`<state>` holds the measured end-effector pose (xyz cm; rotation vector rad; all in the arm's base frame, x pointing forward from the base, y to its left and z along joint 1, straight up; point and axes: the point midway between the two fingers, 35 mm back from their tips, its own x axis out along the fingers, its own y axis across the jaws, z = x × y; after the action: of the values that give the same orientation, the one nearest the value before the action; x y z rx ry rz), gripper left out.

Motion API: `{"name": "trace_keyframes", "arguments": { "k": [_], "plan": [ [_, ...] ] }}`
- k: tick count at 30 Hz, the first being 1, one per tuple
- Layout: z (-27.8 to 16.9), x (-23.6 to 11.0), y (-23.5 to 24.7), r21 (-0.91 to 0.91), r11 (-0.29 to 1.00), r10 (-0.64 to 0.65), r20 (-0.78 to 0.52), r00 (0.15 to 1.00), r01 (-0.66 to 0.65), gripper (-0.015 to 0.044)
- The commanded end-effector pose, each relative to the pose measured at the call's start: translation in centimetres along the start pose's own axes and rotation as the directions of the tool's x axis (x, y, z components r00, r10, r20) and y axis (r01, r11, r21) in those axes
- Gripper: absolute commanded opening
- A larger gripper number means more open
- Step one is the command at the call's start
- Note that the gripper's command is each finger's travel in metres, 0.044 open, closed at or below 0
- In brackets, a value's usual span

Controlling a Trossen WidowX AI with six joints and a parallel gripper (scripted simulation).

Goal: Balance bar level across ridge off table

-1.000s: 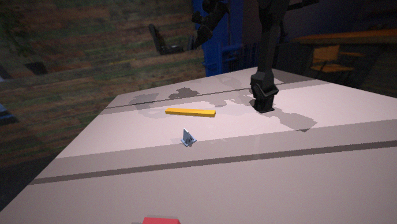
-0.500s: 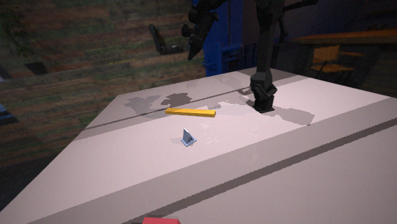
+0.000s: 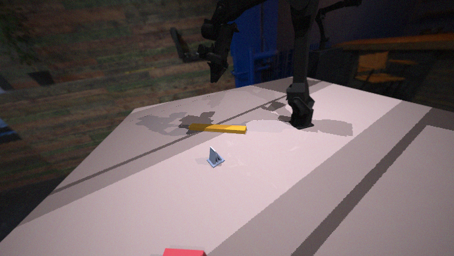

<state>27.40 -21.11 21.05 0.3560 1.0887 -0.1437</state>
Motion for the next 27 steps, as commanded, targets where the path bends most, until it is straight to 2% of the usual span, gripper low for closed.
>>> {"name": "trace_keyframes", "arguments": {
  "k": [1,13,27],
  "plan": [
    [-0.5,1.3,0.8,0.029,1.000,-0.006,-0.051,0.999,0.007,0.0315],
    [-1.9,5.1,4.5,0.100,0.993,-0.046,-0.200,0.979,0.067,0.0315],
    [-4.4,8.6,8.5,0.134,0.971,-0.142,-0.338,0.930,0.197,0.0315]
  ]
}}
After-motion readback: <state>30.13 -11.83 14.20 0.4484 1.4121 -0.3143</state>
